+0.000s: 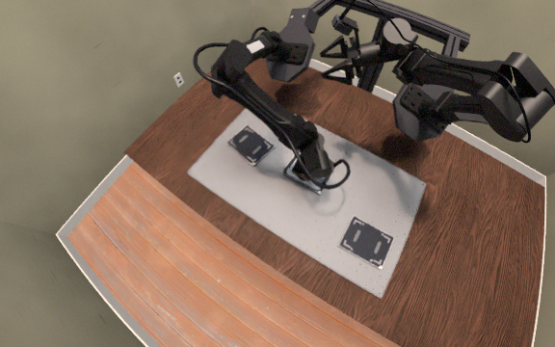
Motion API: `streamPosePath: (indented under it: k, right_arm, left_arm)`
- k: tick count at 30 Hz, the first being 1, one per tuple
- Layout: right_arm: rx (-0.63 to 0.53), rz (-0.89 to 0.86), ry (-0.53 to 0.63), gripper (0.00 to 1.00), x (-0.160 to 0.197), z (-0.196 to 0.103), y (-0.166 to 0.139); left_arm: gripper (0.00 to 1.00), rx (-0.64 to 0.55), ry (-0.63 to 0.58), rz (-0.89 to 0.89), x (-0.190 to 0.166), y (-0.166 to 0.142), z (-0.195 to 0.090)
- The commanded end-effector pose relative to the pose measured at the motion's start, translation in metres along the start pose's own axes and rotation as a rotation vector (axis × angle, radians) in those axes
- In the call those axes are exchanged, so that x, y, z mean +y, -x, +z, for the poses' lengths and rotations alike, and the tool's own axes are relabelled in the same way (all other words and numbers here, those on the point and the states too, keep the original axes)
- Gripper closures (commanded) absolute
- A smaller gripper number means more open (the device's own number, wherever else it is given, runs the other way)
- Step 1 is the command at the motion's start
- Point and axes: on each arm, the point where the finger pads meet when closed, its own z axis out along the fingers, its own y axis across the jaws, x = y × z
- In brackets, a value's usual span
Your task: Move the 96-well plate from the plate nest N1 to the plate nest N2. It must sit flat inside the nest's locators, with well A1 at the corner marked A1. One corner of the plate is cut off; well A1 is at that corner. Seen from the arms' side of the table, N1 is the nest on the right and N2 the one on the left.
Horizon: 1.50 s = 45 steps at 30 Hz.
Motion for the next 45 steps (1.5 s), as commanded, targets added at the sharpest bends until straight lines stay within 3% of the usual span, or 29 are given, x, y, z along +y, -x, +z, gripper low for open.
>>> streamPosePath:
  k: [1, 35, 45]
  right_arm:
    - [-0.009, -0.003, 0.008, 0.22, 0.0, -0.002, 0.007]
    - [-0.026, 0.036, -0.026, 0.22, -0.004, -0.017, 0.01]
    - [-0.022, 0.015, -0.024, 0.22, 0.01, -0.021, 0.006]
  left_arm:
    - [0.0, -0.021, -0.004, -0.008, -0.002, 0.006, -0.003]
    - [0.0, -0.021, -0.004, -0.008, -0.002, 0.006, -0.003]
    - [0.0, -0.021, -0.004, -0.008, -0.002, 0.006, -0.003]
